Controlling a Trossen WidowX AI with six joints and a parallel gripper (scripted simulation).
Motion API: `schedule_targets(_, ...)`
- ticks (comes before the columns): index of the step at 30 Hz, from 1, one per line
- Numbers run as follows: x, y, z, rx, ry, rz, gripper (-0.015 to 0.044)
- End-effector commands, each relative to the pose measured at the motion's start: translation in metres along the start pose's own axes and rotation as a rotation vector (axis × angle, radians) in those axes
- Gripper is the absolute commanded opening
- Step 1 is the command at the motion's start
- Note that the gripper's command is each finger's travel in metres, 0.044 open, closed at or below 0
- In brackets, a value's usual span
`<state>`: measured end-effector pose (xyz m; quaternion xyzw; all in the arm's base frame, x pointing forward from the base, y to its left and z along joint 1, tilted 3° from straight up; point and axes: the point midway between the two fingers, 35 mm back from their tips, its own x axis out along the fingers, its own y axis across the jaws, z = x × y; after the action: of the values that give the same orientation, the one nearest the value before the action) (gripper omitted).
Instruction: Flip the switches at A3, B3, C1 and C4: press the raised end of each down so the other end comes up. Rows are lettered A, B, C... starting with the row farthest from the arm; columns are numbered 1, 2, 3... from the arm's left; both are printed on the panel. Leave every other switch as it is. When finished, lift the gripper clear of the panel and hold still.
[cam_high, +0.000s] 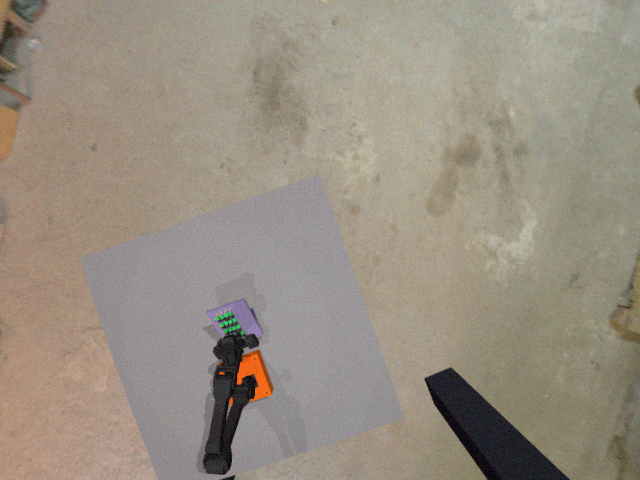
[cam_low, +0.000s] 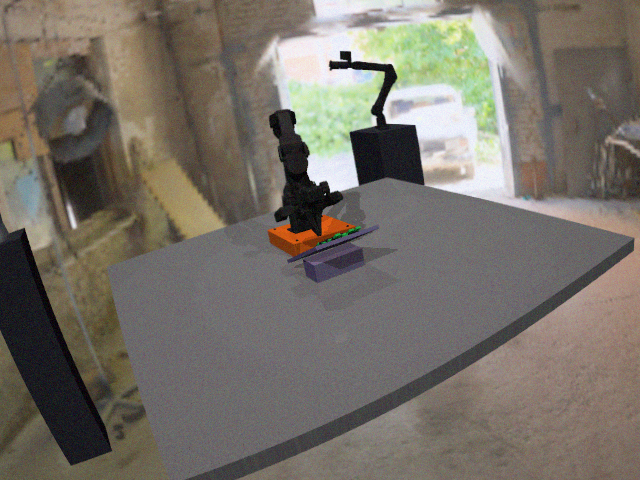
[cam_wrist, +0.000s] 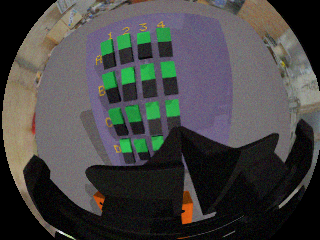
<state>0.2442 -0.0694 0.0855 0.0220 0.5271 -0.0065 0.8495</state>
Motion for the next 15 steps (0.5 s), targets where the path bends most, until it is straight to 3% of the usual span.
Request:
schedule_targets(1, 0.0069, 0.0007, -0.0018, 0.006, 0.006, 0.005, 0.0)
schedule_targets(15, 0.0143, 0.0007, -0.002, 0.006, 0.006, 0.005, 0.0)
